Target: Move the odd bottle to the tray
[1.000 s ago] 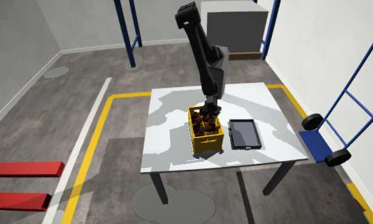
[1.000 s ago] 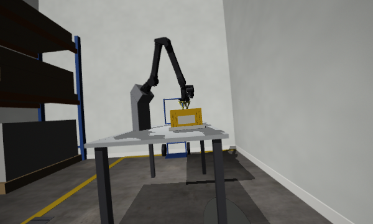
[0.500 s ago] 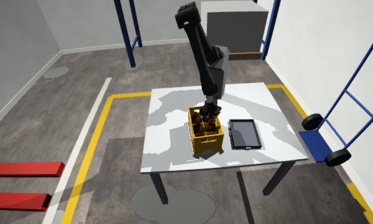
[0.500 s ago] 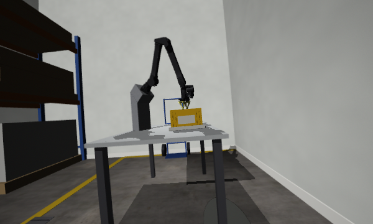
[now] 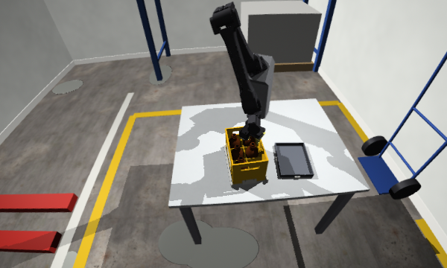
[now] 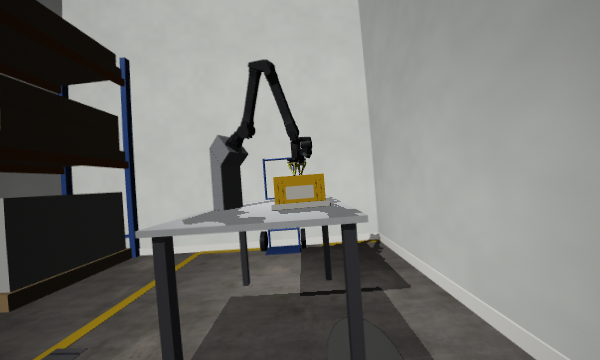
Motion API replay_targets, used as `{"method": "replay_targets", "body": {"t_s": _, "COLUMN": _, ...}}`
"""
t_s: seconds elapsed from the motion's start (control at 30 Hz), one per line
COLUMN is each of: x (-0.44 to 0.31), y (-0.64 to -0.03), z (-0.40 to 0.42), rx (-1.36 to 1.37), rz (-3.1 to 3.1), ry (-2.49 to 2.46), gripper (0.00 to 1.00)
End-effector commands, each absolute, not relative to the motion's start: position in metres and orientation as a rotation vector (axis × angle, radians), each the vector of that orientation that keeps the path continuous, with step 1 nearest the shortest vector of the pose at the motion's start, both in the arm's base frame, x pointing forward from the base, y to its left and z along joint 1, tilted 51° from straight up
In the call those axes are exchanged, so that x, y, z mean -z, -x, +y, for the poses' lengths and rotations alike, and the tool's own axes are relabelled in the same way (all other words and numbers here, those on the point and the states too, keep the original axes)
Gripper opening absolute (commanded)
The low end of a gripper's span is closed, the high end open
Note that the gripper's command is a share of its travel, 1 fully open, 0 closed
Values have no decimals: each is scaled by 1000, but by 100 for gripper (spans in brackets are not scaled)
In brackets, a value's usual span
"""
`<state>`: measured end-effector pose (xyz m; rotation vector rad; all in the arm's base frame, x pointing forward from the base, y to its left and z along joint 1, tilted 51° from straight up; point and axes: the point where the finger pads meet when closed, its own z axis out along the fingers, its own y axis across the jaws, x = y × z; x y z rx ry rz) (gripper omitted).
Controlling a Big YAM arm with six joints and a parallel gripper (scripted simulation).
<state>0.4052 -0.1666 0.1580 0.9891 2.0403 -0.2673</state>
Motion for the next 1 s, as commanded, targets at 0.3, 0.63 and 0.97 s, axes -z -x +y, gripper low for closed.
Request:
{"method": "replay_targets", "body": {"t_s": 0.3, "x": -157, "y": -405, "z": -173, "rx": 275, "rz": 2036, "ry": -992, "gripper": 61}}
{"method": "replay_targets", "body": {"t_s": 0.63, "x": -156, "y": -404, "z": -172, "rx": 275, "rz": 2036, "ry": -992, "gripper": 61}}
{"method": "replay_targets", "body": {"t_s": 0.97, "x": -158, "y": -404, "z": -172, "rx": 274, "rz": 2031, "ry": -991, "gripper": 61}}
